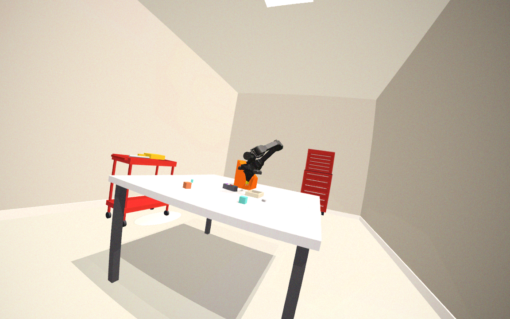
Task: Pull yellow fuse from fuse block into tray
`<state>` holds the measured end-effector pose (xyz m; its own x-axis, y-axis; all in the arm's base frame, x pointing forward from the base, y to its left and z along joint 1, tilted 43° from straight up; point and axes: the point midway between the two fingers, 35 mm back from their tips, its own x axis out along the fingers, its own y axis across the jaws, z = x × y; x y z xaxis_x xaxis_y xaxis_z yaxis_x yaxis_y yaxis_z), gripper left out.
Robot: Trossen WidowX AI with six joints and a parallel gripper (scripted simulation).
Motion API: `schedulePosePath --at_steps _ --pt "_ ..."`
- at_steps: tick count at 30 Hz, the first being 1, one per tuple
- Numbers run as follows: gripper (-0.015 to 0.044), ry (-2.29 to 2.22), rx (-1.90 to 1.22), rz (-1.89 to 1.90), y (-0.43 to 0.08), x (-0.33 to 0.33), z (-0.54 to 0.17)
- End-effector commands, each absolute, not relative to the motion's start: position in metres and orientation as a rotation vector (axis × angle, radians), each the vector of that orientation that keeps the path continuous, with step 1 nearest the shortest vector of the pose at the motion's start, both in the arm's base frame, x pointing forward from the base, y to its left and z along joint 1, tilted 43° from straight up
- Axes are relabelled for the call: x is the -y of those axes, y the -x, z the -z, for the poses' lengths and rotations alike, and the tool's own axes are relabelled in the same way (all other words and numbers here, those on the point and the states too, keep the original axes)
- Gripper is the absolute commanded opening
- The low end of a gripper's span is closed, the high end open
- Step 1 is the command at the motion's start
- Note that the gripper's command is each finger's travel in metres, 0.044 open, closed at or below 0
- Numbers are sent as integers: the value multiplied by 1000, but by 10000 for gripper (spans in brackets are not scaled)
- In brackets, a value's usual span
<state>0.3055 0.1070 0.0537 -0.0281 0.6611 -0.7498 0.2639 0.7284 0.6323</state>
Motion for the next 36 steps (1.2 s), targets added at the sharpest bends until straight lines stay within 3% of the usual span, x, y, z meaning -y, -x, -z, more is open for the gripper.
schedulePosePath --at_steps 1,11,36 --pt "0 -773 -1604 -389 -299 -130 -78" --pt "0 -784 -1607 -404 -289 -154 -100" --pt "0 -785 -1607 -405 -288 -180 -73"
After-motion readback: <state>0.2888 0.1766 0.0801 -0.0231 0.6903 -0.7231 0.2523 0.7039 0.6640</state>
